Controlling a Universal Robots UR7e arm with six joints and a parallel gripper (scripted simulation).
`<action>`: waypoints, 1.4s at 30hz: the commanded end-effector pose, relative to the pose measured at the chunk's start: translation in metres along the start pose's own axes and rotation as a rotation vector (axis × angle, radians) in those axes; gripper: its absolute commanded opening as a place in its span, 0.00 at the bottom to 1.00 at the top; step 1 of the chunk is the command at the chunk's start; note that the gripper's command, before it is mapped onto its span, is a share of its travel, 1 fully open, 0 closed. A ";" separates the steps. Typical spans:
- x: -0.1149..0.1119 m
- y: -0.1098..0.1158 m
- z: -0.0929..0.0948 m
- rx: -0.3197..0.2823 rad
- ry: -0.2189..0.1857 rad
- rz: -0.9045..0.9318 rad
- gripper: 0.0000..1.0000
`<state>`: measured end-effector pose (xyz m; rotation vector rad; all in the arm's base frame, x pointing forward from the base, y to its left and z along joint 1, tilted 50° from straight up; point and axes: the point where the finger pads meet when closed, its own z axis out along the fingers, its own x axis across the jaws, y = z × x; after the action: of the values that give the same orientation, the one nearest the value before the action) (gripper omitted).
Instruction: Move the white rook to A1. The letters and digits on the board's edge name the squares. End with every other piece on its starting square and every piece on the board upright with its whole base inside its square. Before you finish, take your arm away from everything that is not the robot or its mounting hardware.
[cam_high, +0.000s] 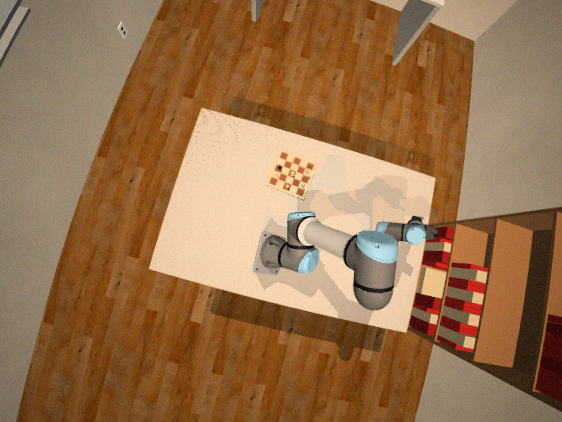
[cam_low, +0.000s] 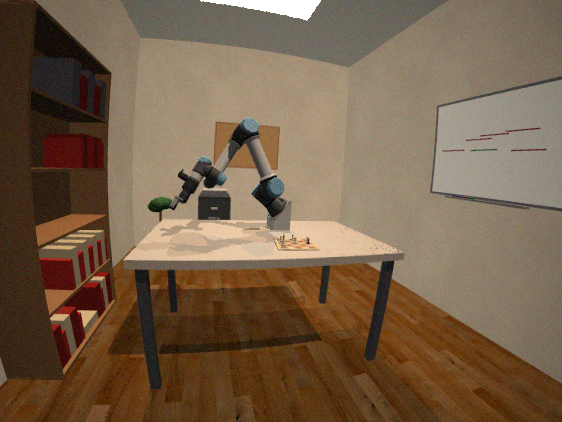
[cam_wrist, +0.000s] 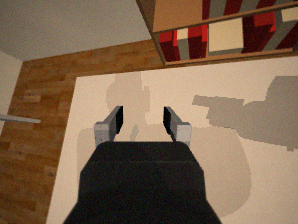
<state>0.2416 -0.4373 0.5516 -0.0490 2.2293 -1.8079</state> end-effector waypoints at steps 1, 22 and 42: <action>0.000 -0.001 -0.001 0.002 -0.001 0.000 1.00; 0.000 0.000 -0.001 0.001 -0.002 -0.001 1.00; -0.003 0.015 -0.003 -0.022 -0.063 -0.061 1.00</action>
<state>0.2446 -0.4335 0.5422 -0.1374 2.2301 -1.7930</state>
